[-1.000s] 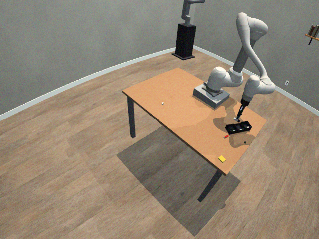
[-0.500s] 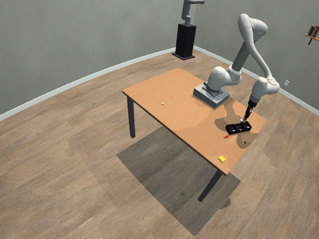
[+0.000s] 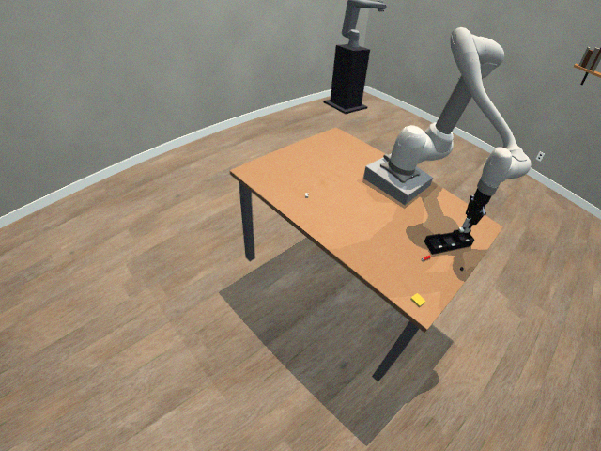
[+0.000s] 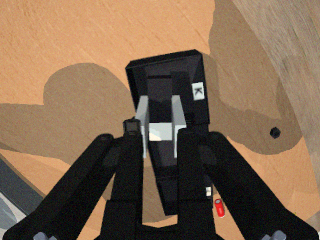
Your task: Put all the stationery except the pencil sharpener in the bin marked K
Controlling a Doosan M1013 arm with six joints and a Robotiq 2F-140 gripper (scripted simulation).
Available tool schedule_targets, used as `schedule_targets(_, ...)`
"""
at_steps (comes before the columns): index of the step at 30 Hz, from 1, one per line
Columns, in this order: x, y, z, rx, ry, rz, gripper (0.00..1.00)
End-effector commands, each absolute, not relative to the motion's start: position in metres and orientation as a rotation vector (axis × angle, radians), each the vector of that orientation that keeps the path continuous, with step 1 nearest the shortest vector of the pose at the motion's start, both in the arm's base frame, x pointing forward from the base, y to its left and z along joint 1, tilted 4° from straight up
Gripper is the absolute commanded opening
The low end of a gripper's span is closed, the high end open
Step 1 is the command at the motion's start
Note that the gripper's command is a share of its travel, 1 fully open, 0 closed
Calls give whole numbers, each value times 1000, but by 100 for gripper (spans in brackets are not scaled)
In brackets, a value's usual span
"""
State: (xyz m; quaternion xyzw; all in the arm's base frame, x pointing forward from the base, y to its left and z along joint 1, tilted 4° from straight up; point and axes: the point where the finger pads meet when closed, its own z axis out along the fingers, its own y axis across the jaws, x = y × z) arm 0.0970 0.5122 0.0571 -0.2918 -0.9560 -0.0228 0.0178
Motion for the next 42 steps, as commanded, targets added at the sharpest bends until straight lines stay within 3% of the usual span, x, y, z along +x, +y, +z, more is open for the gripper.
schedule_targets(1,98,519,60,-669,-3022,-79,20)
schedule_targets(42,99,520,60,-657,-3024,-80,20)
